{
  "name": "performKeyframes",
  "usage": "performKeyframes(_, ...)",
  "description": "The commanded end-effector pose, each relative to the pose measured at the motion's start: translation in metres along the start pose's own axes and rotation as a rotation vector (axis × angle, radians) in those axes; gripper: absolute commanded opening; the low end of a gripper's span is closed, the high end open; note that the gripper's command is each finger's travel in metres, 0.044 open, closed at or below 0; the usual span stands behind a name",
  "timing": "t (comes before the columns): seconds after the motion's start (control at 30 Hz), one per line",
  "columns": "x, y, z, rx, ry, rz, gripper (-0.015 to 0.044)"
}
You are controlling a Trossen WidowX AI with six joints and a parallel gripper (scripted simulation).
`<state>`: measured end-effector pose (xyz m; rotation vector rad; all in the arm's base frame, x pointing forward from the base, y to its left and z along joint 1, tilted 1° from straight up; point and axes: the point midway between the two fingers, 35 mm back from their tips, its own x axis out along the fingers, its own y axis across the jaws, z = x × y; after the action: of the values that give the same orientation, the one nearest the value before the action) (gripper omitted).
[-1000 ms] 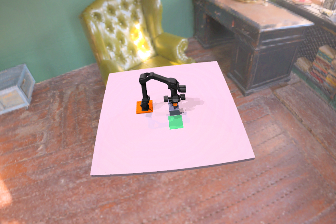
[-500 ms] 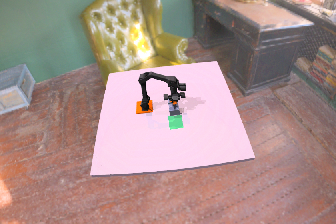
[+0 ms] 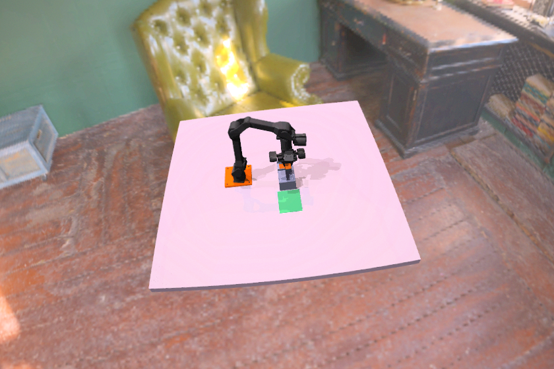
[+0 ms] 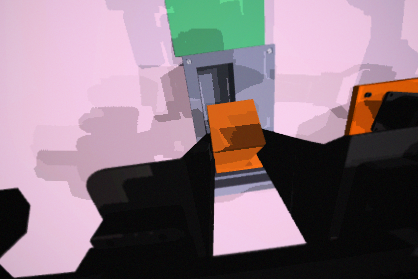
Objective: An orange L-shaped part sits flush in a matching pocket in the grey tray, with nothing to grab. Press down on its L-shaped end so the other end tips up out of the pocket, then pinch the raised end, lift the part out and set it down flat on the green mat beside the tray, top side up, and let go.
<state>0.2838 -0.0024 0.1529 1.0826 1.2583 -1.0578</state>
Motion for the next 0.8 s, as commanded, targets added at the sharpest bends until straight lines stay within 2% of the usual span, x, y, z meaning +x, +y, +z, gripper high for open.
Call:
performKeyframes(0.0,-0.011,0.002,-0.001,0.004,0.005,0.012,0.0)
performKeyframes(0.77,-0.039,0.001,-0.001,0.004,0.005,0.012,0.0)
